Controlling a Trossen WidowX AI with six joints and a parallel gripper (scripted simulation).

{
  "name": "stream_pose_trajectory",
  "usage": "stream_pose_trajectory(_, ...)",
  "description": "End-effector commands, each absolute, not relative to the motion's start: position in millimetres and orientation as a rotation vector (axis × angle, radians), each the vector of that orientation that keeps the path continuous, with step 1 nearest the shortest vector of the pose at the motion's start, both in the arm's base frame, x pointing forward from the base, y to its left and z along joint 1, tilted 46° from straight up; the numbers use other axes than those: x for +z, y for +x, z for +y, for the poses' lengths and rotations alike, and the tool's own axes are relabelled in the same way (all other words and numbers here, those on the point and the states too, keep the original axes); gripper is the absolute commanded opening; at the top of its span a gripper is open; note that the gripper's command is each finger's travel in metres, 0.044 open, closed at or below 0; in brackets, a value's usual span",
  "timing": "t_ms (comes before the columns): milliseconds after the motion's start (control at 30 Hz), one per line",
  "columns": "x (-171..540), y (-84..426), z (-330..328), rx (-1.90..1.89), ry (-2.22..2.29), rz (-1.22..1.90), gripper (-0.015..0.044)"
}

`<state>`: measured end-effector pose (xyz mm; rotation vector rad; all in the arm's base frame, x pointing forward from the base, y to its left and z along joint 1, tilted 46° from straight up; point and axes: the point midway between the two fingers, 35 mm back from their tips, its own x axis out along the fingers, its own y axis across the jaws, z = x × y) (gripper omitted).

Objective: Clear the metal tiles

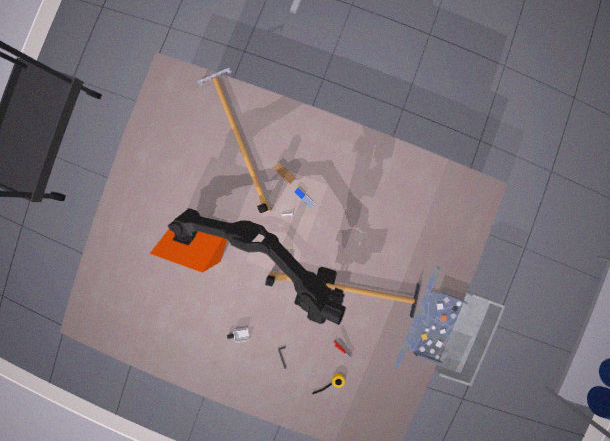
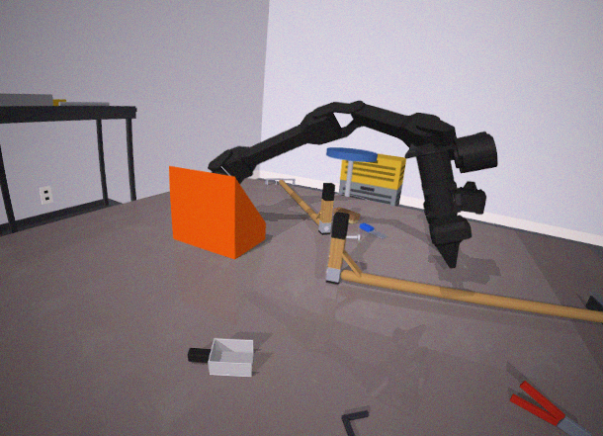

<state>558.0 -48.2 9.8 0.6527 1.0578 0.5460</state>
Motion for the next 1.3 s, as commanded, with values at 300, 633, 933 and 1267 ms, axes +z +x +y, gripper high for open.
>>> stream_pose_trajectory(300,44,547,-94,0.477,0.713,0.949,0.044)
stream_pose_trajectory(633,66,532,-130,0.421,0.755,0.865,0.044)
stream_pose_trajectory(933,85,514,-160,0.372,0.787,0.79,0.044)
stream_pose_trajectory(1267,105,490,-190,0.319,0.818,0.708,0.044)
